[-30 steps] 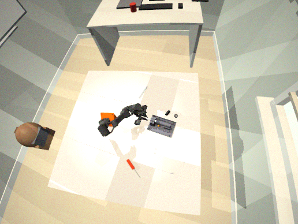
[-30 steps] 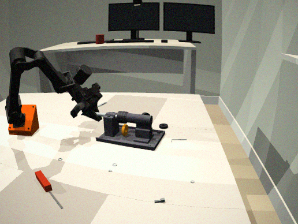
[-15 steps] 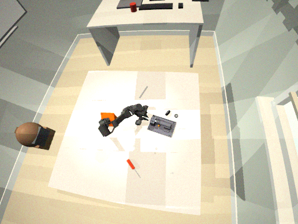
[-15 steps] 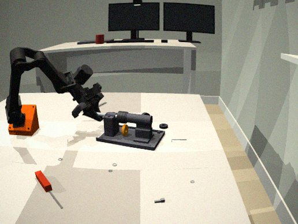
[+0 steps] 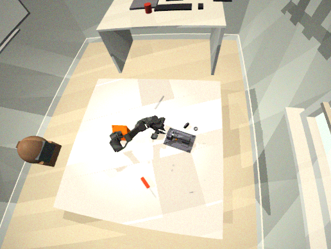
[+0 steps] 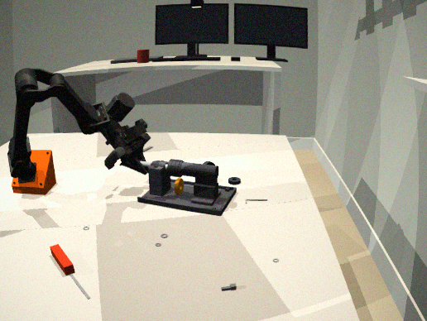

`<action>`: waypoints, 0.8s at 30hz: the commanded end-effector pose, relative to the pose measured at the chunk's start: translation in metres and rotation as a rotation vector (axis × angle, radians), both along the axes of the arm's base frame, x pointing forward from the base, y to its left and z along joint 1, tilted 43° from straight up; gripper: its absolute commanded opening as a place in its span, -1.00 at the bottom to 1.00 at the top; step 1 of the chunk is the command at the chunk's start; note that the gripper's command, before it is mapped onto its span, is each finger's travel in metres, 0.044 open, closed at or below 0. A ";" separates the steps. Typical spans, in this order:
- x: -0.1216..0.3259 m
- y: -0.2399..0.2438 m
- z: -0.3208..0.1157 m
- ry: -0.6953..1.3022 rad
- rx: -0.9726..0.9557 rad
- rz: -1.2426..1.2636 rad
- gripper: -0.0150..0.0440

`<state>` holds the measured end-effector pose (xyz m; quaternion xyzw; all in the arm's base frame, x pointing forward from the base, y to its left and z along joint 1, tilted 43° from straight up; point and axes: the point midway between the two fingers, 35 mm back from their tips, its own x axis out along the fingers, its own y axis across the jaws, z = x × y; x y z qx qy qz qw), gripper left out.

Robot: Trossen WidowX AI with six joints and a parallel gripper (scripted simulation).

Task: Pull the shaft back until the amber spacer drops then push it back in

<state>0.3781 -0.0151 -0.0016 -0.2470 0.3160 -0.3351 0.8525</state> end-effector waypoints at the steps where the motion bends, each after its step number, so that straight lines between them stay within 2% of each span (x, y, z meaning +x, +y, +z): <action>1: 0.002 0.000 0.001 0.000 0.000 0.003 -0.49; 24: 0.011 -0.004 0.003 0.000 0.000 0.003 -0.49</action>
